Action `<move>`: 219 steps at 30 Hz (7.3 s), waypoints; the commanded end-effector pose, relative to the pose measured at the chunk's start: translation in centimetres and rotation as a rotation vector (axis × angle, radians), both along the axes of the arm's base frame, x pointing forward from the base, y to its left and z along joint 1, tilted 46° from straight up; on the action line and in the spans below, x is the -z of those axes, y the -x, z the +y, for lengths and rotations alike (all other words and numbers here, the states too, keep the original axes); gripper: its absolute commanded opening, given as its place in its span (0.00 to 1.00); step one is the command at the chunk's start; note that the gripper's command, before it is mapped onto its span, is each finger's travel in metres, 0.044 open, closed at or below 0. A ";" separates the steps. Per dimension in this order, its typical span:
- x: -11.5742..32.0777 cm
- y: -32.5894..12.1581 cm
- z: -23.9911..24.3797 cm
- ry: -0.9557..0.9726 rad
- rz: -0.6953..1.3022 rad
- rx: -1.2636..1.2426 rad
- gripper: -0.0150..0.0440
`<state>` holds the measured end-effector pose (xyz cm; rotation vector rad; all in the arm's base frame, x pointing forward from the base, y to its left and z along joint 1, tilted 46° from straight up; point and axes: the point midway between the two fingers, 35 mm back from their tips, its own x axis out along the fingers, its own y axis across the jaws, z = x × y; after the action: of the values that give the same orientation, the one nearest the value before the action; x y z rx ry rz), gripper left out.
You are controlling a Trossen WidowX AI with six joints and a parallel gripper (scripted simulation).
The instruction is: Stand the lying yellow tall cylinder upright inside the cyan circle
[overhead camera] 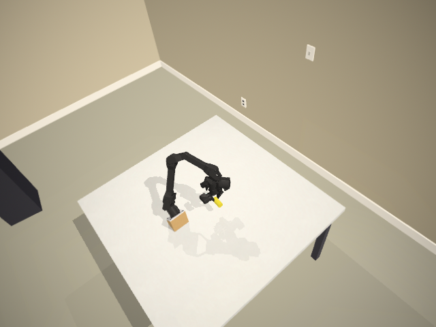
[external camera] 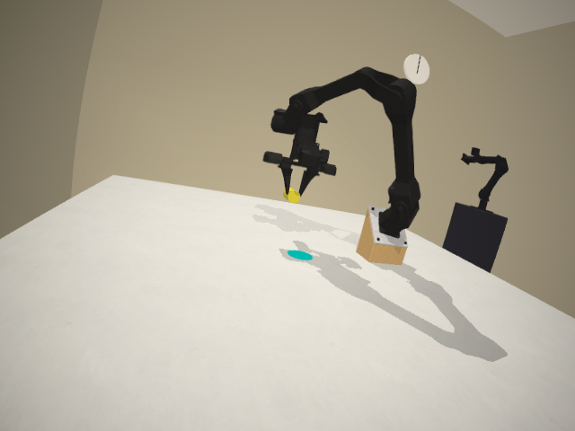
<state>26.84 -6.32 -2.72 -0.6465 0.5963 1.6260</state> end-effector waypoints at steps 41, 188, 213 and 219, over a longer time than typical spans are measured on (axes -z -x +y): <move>-6.1 0.0 2.8 0.110 0.593 0.615 0.43; -11.3 5.7 8.5 0.167 0.813 1.753 0.43; -11.2 6.0 8.5 0.058 0.691 1.851 0.43; -11.2 6.0 8.5 0.026 0.664 1.872 0.43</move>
<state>20.92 2.24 8.49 0.5133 1.1783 -0.0222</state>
